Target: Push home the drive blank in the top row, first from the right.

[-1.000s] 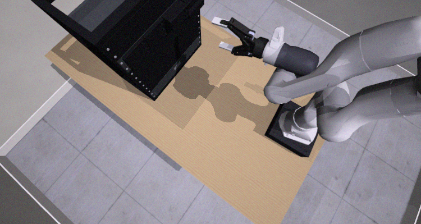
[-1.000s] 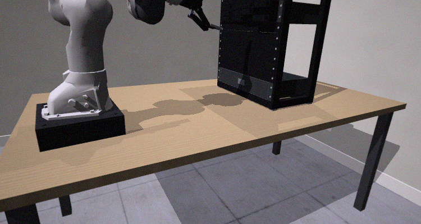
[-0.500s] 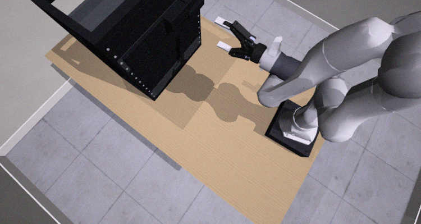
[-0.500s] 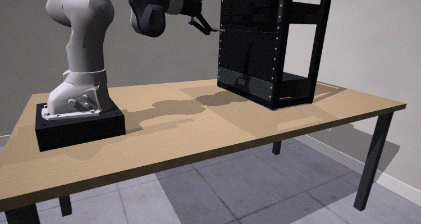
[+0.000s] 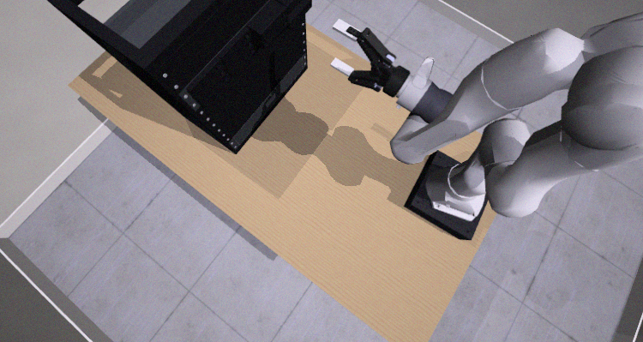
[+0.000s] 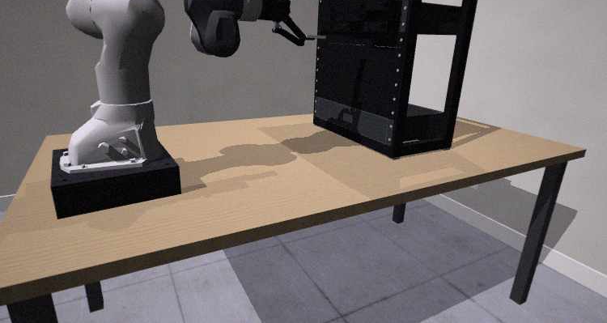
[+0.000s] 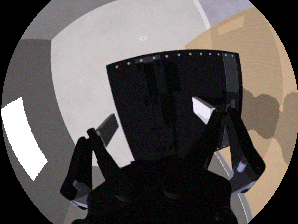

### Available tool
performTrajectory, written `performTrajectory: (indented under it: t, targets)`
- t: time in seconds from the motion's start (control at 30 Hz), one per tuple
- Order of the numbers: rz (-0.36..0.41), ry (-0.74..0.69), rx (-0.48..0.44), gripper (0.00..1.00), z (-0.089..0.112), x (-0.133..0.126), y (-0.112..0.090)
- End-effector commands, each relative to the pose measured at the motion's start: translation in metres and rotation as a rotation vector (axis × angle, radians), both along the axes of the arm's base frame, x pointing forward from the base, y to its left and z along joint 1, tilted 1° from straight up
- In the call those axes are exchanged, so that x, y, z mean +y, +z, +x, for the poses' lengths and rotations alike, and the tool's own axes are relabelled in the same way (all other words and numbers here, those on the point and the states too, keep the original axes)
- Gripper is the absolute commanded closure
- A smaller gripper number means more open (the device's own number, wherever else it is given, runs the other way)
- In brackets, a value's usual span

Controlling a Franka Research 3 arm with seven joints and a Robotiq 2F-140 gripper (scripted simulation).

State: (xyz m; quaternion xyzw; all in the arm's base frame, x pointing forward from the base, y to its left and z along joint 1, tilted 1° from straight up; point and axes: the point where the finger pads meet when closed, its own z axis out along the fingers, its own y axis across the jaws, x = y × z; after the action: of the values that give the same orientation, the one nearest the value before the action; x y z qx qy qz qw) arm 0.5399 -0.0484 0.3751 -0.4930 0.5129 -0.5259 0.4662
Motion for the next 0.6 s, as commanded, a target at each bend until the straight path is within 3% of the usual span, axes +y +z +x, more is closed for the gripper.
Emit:
performTrajectory:
  t: [0.0, 0.57]
  targets:
    - [0.024, -0.001, -0.017, 0.0, -0.0003, 0.0004, 0.0041]
    - [0.024, -0.001, -0.017, 0.0, -0.0003, 0.0004, 0.0041]
